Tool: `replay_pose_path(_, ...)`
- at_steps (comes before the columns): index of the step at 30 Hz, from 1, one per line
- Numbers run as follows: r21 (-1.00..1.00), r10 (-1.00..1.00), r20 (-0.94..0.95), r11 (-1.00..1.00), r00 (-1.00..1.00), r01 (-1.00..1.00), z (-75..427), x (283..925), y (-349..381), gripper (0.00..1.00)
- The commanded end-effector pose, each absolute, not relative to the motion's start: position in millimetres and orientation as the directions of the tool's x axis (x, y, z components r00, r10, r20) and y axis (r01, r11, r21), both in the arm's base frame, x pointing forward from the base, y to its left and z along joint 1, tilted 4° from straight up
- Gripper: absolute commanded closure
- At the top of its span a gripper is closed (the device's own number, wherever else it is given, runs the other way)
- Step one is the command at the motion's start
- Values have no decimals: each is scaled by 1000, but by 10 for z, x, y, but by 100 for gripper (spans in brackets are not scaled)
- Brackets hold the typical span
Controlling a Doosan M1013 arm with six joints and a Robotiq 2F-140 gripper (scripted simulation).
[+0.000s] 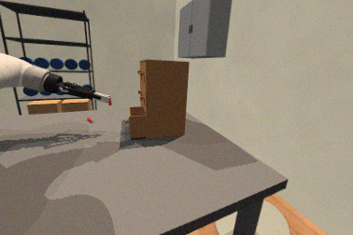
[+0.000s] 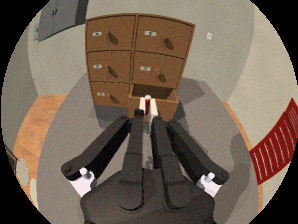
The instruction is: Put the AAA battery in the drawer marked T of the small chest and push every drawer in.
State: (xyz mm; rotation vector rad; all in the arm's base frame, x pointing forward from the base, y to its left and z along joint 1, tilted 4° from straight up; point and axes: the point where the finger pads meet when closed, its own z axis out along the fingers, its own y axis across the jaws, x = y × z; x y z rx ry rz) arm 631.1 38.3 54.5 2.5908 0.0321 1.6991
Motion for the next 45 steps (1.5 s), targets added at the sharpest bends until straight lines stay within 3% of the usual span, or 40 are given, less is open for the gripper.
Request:
replay_pose_path(1, 47, 41, 915, -999, 400, -5, 533, 6433, 382, 97)
replay_pose_path(29, 47, 41, 915, -999, 400, -5, 474, 7369, 374, 97)
replay_pose_path(45, 47, 41, 915, -999, 400, -5, 461, 7585, 372, 97)
